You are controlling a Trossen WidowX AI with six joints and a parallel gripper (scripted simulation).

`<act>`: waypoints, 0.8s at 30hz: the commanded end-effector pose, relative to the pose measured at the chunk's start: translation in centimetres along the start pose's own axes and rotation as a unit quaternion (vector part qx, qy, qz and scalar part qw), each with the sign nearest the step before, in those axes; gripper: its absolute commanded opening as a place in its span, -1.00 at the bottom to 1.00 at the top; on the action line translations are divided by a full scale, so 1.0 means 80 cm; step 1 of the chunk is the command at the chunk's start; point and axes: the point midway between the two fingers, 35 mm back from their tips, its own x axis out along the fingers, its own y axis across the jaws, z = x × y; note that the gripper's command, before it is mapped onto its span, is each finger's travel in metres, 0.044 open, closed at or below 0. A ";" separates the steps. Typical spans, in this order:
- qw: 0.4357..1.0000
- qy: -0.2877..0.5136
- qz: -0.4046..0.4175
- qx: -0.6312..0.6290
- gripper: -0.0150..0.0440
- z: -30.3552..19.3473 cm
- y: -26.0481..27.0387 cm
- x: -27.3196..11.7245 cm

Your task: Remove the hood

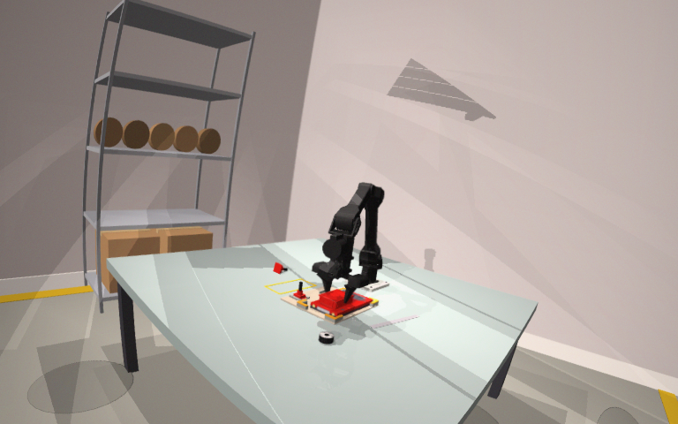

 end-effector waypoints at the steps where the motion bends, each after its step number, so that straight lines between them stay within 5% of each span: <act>1: 1.000 -0.002 0.000 0.000 -0.49 0.001 0.000 -0.007; 24: 1.000 -0.002 0.001 0.000 -0.49 0.001 0.000 -0.026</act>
